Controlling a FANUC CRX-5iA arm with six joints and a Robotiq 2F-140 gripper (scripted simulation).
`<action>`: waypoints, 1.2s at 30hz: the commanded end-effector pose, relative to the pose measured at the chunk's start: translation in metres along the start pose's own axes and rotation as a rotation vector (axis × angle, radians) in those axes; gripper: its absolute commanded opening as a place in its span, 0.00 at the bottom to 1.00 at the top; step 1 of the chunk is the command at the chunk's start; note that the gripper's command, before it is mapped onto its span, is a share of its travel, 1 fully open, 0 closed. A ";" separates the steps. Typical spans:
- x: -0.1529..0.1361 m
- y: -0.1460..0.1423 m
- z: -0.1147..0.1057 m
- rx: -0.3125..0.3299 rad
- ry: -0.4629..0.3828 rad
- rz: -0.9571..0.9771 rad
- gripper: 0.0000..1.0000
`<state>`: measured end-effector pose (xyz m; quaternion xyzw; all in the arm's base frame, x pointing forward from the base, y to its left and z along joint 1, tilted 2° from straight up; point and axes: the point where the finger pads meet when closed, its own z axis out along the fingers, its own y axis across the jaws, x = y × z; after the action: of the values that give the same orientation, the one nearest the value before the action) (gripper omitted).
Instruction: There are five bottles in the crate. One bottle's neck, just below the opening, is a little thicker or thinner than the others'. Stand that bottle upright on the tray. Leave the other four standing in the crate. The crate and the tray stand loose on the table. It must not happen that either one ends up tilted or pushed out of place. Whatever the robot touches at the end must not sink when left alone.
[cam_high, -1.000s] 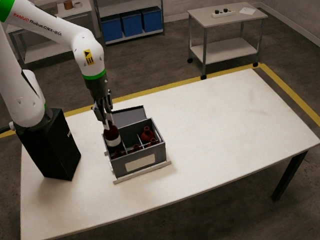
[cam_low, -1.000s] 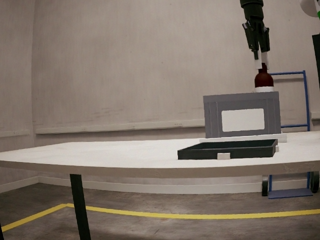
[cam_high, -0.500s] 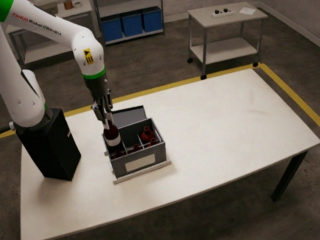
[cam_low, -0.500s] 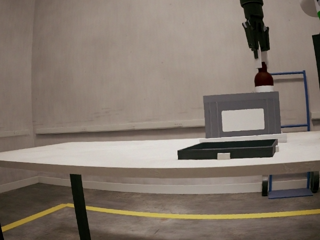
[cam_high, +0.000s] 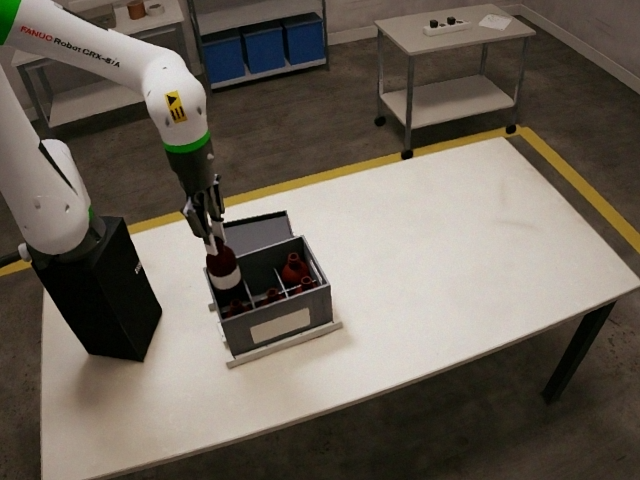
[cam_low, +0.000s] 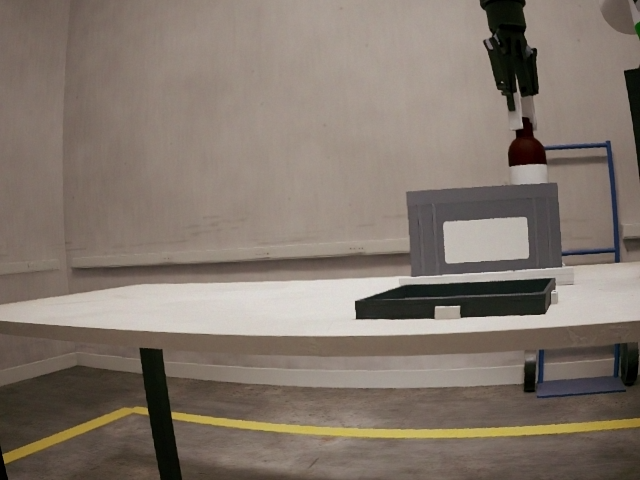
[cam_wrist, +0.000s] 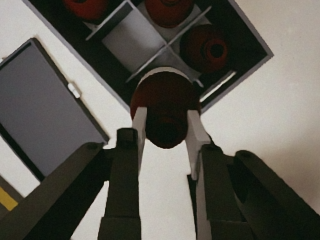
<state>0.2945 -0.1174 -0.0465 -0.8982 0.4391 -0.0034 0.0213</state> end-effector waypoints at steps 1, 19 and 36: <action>0.000 0.000 -0.004 0.001 0.001 0.000 0.10; 0.000 0.000 -0.021 0.001 0.001 0.000 0.10; 0.000 0.000 -0.025 0.001 0.001 0.000 0.10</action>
<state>0.2938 -0.1183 -0.0217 -0.8982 0.4391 -0.0034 0.0213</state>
